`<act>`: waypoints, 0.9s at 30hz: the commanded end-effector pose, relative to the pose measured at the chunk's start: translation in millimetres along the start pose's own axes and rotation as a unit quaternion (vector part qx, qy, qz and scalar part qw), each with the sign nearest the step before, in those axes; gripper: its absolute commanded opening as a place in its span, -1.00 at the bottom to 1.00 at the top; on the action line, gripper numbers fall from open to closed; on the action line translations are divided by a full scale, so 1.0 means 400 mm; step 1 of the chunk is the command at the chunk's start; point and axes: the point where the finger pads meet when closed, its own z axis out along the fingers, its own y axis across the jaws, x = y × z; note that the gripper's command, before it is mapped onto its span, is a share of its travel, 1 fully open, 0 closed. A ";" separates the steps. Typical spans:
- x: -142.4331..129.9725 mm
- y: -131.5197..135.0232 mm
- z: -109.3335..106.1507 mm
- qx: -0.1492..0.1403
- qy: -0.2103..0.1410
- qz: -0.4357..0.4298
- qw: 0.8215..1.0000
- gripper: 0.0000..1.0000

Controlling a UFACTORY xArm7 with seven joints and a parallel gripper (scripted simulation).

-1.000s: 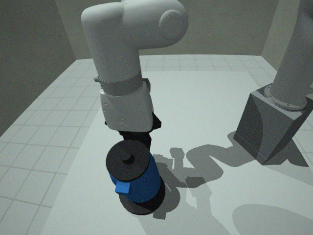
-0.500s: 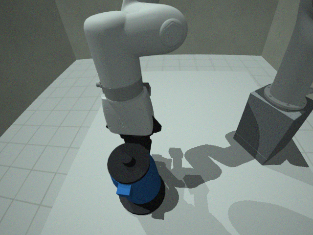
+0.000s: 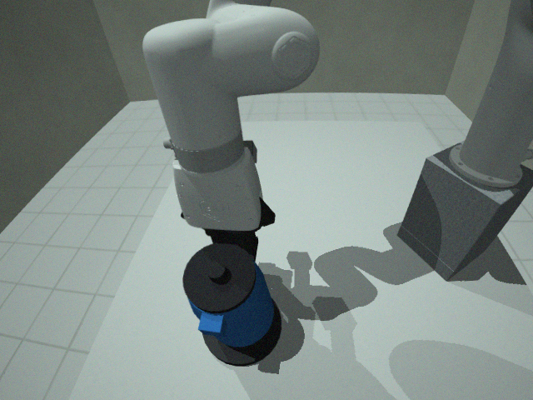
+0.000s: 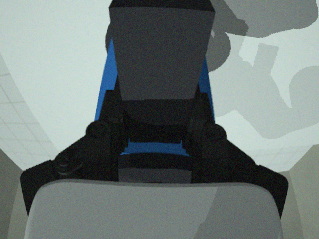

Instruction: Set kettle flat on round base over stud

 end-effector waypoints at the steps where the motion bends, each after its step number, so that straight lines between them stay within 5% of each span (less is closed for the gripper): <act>1: -0.002 -0.004 -0.004 0.002 -0.001 0.000 1.000 -1.00; 27: -0.002 -0.004 0.003 0.002 -0.001 0.000 1.000 -1.00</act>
